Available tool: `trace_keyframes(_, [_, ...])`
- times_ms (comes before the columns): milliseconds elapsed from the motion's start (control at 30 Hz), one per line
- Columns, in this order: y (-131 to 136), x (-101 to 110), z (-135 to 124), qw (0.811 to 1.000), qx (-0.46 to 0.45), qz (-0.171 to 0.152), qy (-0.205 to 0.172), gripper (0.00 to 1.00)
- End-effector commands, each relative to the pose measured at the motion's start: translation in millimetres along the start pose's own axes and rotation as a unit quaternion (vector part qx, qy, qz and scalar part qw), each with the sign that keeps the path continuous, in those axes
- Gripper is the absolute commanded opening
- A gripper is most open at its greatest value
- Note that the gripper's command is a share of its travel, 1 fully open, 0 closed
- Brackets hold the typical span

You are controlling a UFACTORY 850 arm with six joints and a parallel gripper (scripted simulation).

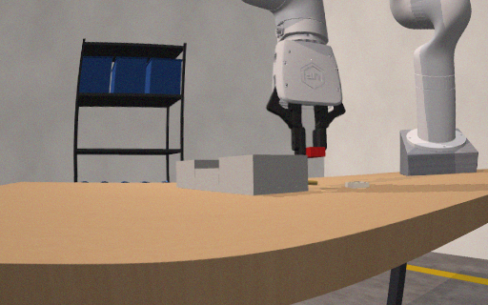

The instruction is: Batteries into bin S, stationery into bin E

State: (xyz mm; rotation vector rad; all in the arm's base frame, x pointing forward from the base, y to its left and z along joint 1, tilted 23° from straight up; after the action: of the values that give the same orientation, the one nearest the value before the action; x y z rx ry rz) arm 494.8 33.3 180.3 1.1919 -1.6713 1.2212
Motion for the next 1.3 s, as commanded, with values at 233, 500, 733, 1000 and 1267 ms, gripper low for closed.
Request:
trace_keyframes(233, [-1.2, 15.4, -0.3, 1.0, 0.0, -0.004, 0.0, 0.0])
trace_keyframes(500, [-1.2, 15.4, -0.3, 1.0, 0.0, -0.004, 0.0, 0.0])
trace_keyframes(733, [-13.1, 21.8, -2.1, 0.999, 0.05, -0.004, 0.0, 0.0])
trace_keyframes(1000, [-48.7, 21.6, -7.4, 0.985, 0.172, -0.004, 0.0, 0.0])
trace_keyframes(1267, [-82.2, 21.3, -12.4, 0.985, 0.173, -0.004, 0.0, 0.0])
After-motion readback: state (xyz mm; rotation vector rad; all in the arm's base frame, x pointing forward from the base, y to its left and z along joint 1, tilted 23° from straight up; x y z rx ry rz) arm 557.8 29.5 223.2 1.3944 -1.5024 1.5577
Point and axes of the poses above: the point where the finger pads meet when closed, its own x axis back along the fingers, its own y axis across the jaws, z = x × y, the point moved 4 cm from there along x, back along the fingers, and after that the axes turned 12 degrees about x, right-handed, at the moved point
